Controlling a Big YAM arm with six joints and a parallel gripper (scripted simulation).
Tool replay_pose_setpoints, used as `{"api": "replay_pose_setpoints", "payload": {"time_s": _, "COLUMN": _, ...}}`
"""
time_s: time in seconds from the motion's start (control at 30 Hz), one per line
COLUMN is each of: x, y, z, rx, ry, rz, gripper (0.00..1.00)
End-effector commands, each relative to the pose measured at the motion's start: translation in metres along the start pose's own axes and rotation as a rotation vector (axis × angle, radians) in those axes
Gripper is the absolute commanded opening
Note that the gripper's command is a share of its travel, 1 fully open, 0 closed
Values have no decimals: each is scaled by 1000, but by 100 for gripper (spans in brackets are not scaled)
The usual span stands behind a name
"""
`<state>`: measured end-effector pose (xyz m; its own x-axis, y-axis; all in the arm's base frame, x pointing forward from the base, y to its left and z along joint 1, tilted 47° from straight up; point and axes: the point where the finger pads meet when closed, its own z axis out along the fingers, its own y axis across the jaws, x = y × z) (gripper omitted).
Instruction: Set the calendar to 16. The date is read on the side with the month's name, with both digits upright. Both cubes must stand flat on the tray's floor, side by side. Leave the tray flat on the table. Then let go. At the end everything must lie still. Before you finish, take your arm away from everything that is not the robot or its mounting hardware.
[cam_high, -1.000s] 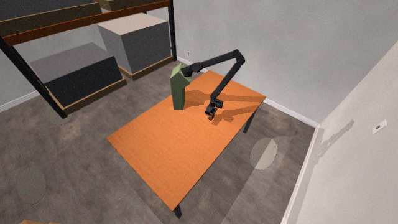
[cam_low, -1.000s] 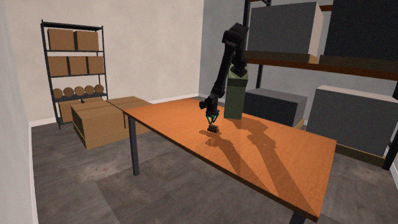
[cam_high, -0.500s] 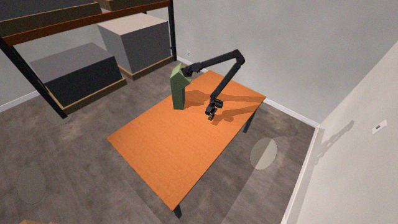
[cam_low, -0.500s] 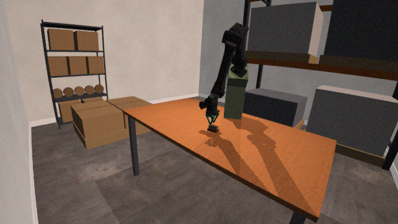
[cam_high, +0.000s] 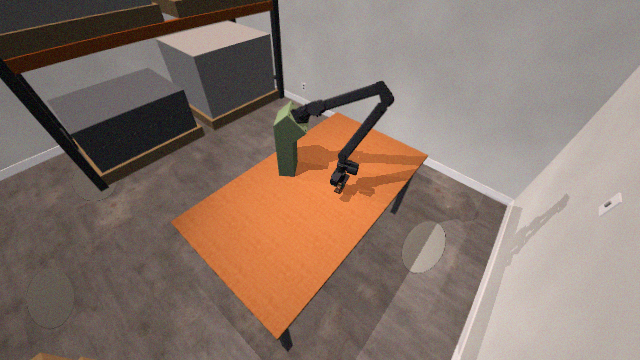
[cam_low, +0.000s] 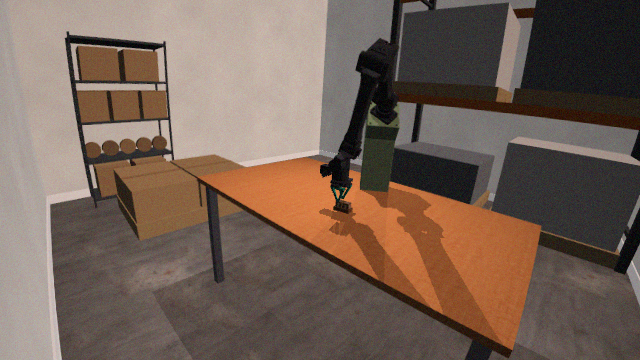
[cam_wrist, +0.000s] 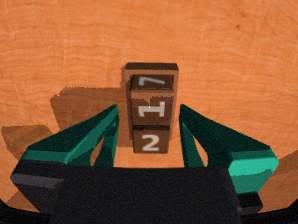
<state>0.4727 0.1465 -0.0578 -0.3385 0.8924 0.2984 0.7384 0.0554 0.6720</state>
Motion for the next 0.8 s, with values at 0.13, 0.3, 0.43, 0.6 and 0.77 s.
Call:
{"api": "replay_pose_setpoints", "payload": {"time_s": 0.13, "x": 6, "y": -8, "z": 19, "rx": 13, "ry": 8, "rz": 7, "gripper": 47}}
{"api": "replay_pose_setpoints", "payload": {"time_s": 0.3, "x": 6, "y": -8, "z": 23, "rx": 13, "ry": 8, "rz": 7, "gripper": 47}}
{"api": "replay_pose_setpoints", "payload": {"time_s": 0.43, "x": 6, "y": -8, "z": 27, "rx": 13, "ry": 9, "rz": 8, "gripper": 47}}
{"api": "replay_pose_setpoints", "payload": {"time_s": 0.6, "x": 6, "y": -15, "z": 27, "rx": 27, "ry": 7, "rz": 12, "gripper": 47}}
{"api": "replay_pose_setpoints", "payload": {"time_s": 0.77, "x": 6, "y": -15, "z": 27, "rx": 27, "ry": 7, "rz": 12, "gripper": 47}}
